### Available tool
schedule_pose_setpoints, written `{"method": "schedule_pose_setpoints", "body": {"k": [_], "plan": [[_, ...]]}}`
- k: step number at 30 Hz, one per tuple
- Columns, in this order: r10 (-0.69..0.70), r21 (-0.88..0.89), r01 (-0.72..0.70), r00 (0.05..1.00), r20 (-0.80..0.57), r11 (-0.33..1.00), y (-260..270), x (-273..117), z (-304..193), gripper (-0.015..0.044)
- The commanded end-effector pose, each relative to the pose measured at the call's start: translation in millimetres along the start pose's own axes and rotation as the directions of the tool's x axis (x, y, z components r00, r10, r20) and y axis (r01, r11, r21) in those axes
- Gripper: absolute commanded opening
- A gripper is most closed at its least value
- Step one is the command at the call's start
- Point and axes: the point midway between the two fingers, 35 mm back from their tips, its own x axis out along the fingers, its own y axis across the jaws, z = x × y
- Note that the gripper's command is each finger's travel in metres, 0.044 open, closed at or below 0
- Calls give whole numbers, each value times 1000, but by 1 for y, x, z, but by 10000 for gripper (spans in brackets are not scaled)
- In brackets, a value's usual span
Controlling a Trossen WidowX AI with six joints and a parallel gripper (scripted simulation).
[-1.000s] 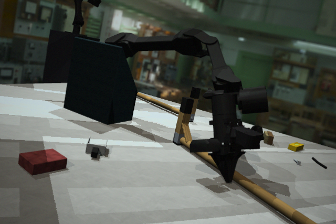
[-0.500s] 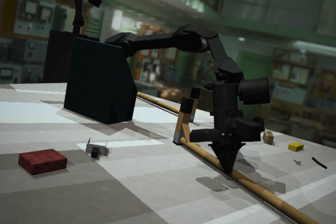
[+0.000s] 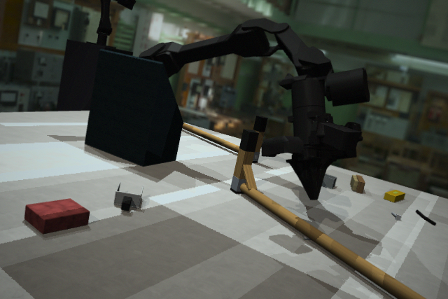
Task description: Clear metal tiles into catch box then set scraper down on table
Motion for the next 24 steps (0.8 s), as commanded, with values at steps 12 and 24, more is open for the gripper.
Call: {"method": "schedule_pose_setpoints", "body": {"k": [12, 24], "plan": [[18, -33, -17, 1000, 14, 999, -2, -29, 15, 0], [50, -107, -47, 999, 21, 993, -33, -76, 31, 0]]}}
